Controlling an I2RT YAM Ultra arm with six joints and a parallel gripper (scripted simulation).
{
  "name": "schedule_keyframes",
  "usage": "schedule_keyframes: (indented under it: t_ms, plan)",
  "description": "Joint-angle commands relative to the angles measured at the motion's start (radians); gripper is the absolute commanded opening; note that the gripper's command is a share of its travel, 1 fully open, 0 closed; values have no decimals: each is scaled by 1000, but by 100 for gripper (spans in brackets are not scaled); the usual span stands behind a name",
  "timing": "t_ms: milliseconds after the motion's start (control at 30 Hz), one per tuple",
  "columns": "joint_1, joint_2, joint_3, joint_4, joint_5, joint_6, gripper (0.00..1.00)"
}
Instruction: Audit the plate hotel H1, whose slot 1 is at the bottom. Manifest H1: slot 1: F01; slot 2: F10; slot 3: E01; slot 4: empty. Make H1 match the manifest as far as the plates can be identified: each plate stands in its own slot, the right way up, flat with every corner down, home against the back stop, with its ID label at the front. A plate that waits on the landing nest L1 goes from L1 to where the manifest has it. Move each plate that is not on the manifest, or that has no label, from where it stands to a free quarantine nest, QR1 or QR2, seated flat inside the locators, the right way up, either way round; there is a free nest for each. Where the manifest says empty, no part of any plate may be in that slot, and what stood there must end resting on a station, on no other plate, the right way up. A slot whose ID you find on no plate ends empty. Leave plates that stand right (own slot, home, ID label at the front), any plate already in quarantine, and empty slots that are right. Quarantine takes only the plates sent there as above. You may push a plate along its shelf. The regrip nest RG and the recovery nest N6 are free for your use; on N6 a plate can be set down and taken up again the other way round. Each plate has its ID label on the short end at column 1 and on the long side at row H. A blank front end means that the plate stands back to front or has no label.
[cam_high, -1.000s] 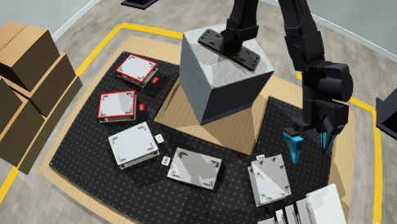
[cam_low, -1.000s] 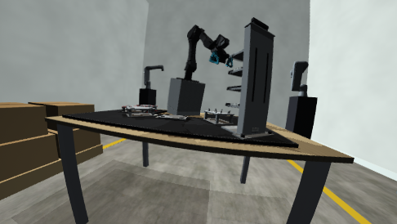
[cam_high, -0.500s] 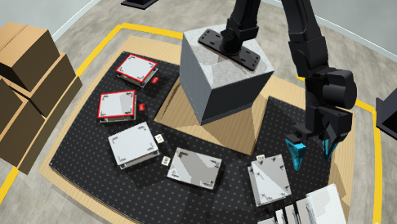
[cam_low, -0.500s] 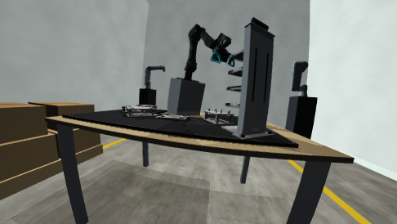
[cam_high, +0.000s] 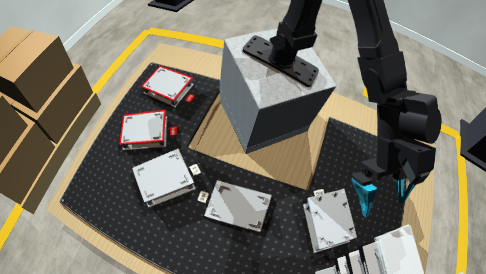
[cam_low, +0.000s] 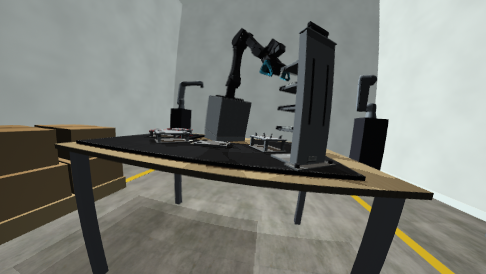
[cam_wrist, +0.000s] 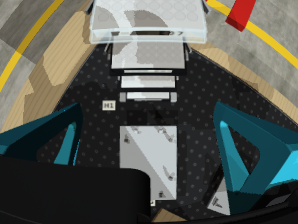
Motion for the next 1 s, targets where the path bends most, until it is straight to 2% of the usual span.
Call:
schedule_keyframes:
  t_ms: [0,967]
  plan:
    - [-5,0,27,3,-1,-5,100]
    - [-34,108,163,-21,-25,-22,100]
